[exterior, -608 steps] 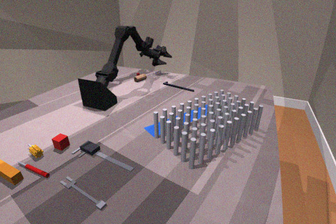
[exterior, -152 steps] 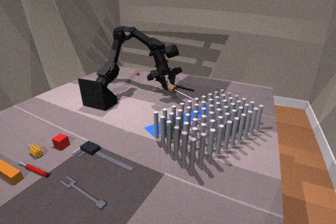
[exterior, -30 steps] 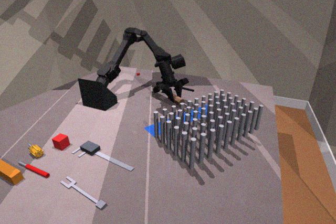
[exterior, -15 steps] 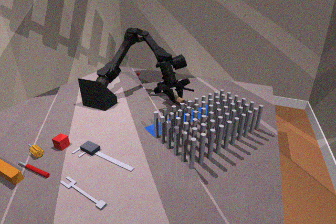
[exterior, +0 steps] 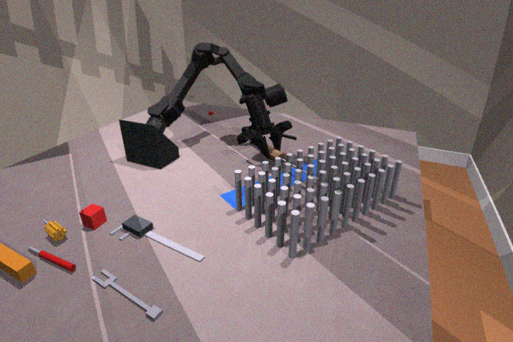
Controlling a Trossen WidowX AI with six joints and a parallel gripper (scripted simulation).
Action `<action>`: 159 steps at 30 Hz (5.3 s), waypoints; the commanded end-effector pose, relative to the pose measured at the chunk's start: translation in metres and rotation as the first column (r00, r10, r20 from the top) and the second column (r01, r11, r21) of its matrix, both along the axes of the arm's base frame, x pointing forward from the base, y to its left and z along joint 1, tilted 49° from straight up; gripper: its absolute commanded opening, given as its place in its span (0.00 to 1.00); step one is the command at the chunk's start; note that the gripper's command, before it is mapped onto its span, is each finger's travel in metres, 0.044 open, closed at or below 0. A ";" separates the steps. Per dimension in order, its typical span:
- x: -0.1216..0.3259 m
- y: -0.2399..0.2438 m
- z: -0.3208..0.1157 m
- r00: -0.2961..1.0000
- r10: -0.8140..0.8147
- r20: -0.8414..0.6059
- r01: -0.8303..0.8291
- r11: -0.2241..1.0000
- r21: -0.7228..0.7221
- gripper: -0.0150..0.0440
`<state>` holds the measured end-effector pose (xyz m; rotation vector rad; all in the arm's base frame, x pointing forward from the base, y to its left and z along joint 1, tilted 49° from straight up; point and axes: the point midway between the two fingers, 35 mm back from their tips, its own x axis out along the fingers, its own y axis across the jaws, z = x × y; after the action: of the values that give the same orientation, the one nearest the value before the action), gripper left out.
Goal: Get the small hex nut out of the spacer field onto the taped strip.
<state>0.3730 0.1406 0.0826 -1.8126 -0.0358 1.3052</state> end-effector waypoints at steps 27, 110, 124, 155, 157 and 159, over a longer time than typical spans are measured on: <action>0.020 -0.005 -0.006 1.000 0.004 0.009 -0.004 1.000 -0.001 0.25; 0.032 0.002 -0.026 1.000 0.000 0.006 0.000 1.000 -0.001 0.25; 0.023 0.005 -0.022 1.000 0.000 0.005 0.000 1.000 -0.001 0.25; 0.004 0.010 -0.015 1.000 -0.001 0.004 0.001 1.000 -0.001 0.25; 0.003 0.010 -0.015 1.000 -0.001 0.004 0.001 1.000 -0.001 0.25; 0.002 0.010 -0.014 1.000 -0.001 0.004 0.001 1.000 -0.001 0.25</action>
<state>0.3770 0.1517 0.0683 -1.8159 -0.0492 1.3041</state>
